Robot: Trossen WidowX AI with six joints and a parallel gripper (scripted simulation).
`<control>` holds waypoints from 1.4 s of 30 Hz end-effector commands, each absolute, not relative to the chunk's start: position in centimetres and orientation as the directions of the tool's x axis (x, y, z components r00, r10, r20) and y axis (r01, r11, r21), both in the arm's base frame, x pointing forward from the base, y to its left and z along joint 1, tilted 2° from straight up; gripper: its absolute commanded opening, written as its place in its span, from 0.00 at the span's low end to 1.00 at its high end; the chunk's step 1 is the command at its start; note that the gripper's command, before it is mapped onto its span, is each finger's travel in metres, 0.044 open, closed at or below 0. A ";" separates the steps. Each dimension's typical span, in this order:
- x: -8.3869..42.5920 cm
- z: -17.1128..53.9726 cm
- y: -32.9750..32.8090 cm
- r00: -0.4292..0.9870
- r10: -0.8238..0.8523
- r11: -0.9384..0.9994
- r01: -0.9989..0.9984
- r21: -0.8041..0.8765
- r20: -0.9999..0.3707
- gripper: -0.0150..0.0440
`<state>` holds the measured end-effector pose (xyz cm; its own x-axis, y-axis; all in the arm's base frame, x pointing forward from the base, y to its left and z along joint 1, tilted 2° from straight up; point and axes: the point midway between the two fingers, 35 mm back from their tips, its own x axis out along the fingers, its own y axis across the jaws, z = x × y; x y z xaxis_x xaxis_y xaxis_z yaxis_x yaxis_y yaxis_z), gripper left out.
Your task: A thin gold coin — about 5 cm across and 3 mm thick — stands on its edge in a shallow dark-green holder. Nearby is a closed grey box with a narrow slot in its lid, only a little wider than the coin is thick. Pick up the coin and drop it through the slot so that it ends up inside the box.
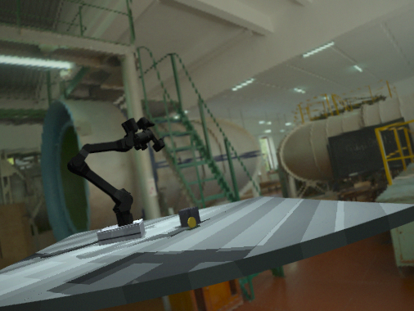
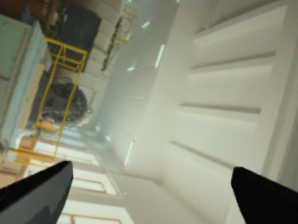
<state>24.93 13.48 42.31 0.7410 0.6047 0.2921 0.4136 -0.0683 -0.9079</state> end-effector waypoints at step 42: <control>26.7 8.2 -14.4 -0.009 0.016 0.829 -0.559 0.018 -1.000 0.53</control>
<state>27.62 -13.66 8.23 0.0384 0.0064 -0.9992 -0.5919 0.8058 -0.0175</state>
